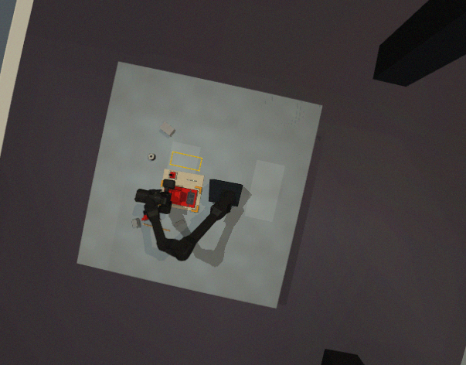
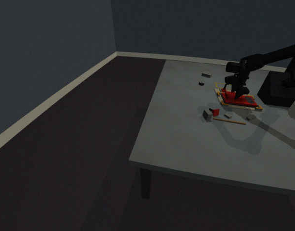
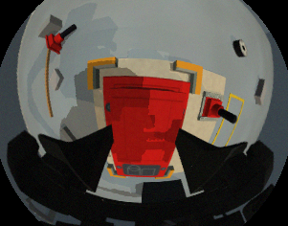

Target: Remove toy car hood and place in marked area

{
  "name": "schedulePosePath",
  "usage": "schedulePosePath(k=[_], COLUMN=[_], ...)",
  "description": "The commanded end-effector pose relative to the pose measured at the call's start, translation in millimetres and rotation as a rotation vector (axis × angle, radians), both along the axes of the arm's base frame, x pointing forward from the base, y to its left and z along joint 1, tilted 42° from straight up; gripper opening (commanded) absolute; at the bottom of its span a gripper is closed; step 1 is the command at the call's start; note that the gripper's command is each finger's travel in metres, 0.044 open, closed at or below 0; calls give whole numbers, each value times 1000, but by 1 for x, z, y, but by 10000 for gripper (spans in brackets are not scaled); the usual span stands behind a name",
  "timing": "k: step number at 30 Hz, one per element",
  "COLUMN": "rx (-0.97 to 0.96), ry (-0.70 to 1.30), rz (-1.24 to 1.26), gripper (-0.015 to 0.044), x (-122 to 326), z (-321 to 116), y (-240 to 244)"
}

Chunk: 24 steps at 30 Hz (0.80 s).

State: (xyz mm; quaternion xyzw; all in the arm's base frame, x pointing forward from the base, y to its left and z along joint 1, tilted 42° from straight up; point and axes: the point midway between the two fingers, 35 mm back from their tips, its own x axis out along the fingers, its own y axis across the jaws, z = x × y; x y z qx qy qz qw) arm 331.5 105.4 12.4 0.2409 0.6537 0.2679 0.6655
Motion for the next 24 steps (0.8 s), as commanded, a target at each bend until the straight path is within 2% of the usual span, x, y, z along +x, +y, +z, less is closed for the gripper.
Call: schedulePosePath(k=[1, 10, 11, 24], rx=[-1, -1, -1, -2], ry=[-1, -1, -1, 0], rz=[1, 1, 1, 0], gripper=[249, 12, 0, 0], x=[0, 0, 0, 0], z=[0, 4, 4, 10], y=[0, -3, -4, -10])
